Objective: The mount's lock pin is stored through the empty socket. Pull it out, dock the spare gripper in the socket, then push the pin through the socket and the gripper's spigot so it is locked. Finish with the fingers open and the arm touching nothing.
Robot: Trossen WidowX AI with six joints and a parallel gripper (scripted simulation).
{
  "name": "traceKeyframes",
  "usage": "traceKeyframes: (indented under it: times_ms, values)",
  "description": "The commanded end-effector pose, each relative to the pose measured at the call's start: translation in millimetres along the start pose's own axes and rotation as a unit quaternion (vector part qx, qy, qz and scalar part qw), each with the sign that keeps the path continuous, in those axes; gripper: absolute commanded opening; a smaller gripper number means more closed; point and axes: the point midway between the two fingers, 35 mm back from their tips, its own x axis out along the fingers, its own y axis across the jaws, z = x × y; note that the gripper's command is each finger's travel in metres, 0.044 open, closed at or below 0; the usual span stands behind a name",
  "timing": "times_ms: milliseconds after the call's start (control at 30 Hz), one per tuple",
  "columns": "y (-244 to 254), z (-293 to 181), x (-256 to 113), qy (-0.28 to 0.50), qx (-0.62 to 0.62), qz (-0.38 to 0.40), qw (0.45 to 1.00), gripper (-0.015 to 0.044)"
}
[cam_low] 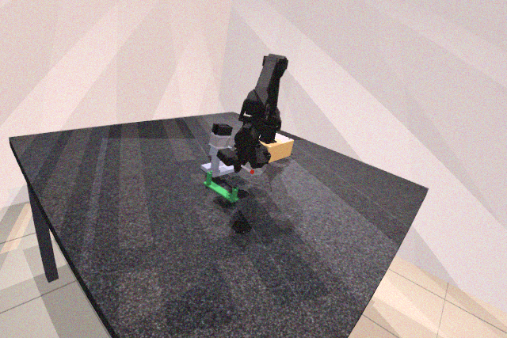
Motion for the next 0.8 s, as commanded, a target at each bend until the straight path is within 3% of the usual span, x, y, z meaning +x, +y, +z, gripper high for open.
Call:
traceKeyframes:
  times_ms: [0,767]
  values:
    - [-1.2,-0.3,1.1,-0.003,0.003,-0.001,1.0,0.0]
    - [-1.5,-17.6,3.6,-0.003,0.003,0.002,1.0,0.0]
